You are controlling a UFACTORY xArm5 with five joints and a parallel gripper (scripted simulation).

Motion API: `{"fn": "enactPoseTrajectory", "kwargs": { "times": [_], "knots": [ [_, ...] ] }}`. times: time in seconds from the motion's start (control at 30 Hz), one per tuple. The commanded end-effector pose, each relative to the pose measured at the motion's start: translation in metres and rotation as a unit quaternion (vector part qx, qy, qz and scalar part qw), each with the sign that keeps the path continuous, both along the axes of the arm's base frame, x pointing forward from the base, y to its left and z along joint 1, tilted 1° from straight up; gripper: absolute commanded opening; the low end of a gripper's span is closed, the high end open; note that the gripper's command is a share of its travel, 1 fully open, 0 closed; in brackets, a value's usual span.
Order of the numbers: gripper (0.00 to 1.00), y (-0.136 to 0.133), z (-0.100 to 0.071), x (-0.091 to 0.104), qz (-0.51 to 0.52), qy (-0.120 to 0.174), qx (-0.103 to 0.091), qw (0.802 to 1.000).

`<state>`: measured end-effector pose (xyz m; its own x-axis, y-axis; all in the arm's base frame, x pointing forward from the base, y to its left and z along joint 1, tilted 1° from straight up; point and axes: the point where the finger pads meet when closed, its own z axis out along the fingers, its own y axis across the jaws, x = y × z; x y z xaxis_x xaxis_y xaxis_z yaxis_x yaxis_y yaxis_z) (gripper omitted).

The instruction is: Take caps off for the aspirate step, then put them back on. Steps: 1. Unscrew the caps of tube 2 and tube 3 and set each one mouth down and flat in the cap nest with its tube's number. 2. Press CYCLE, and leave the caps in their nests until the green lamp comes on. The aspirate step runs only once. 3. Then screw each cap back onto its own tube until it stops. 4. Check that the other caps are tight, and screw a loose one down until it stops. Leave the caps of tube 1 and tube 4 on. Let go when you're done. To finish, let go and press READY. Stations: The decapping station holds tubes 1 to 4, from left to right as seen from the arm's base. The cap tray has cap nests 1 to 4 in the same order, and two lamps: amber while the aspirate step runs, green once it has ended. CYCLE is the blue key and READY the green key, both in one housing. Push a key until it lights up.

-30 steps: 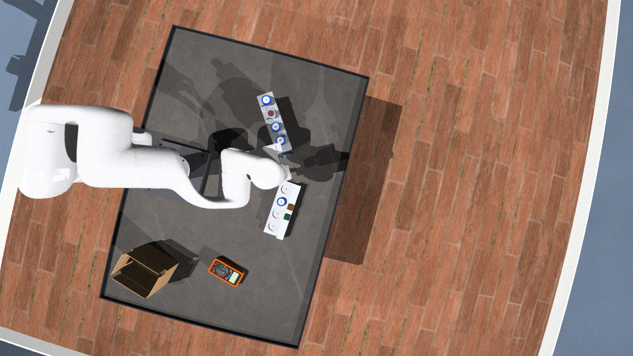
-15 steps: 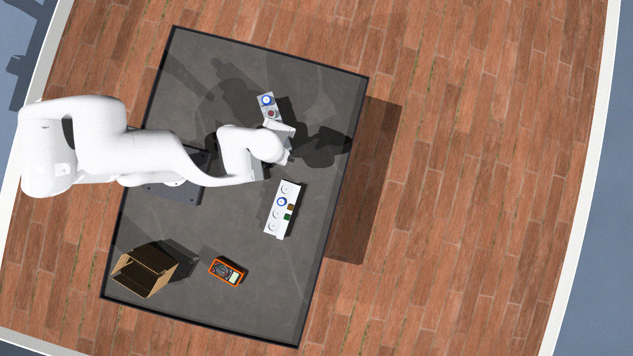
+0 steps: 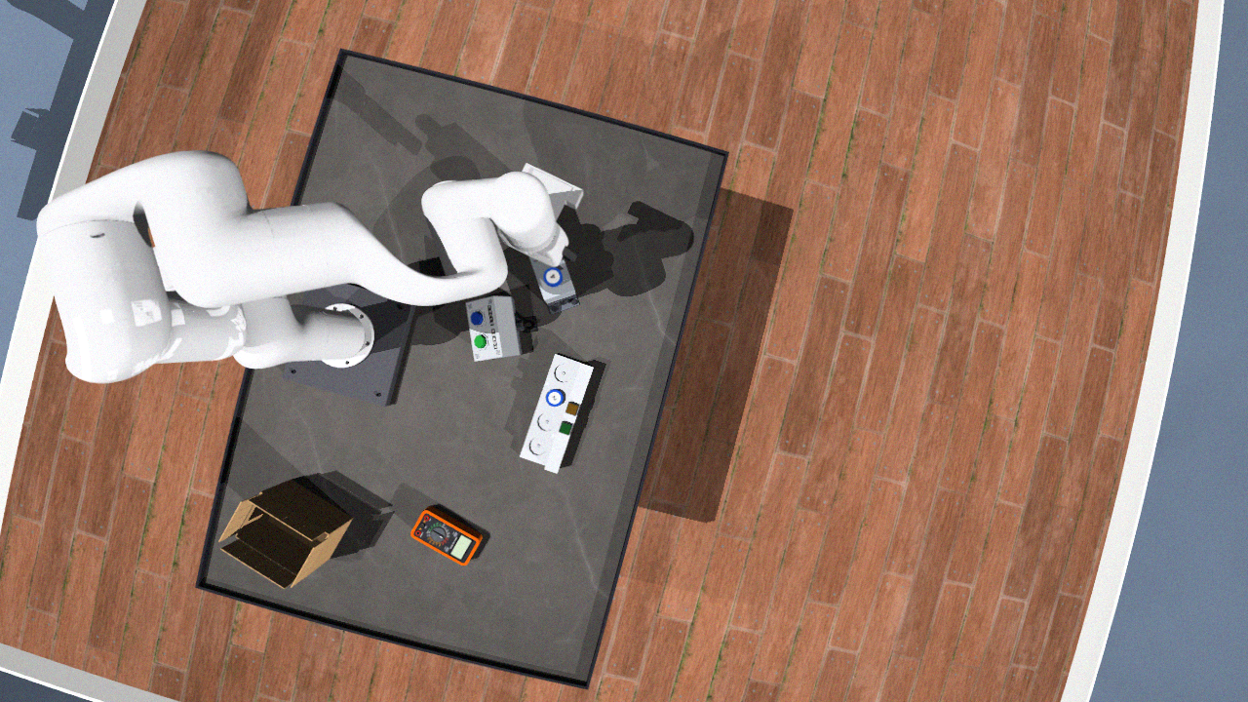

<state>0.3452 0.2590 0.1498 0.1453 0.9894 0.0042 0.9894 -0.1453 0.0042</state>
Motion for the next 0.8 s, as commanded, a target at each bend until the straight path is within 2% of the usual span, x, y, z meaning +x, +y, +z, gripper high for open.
{"fn": "enactPoseTrajectory", "kwargs": {
  "times": [0.0,0.13,0.47,0.77],
  "knots": [
    [0.46,0.007,0.001,0.0,-0.002,-0.004,-0.005,1.0],
    [0.46,0.007,0.001,0.0,-0.002,-0.004,-0.005,1.0],
    [0.46,0.007,-0.029,0.0,-0.002,-0.004,-0.005,1.0],
    [0.46,0.007,-0.035,0.0,-0.002,-0.004,-0.005,1.0]
  ]
}}
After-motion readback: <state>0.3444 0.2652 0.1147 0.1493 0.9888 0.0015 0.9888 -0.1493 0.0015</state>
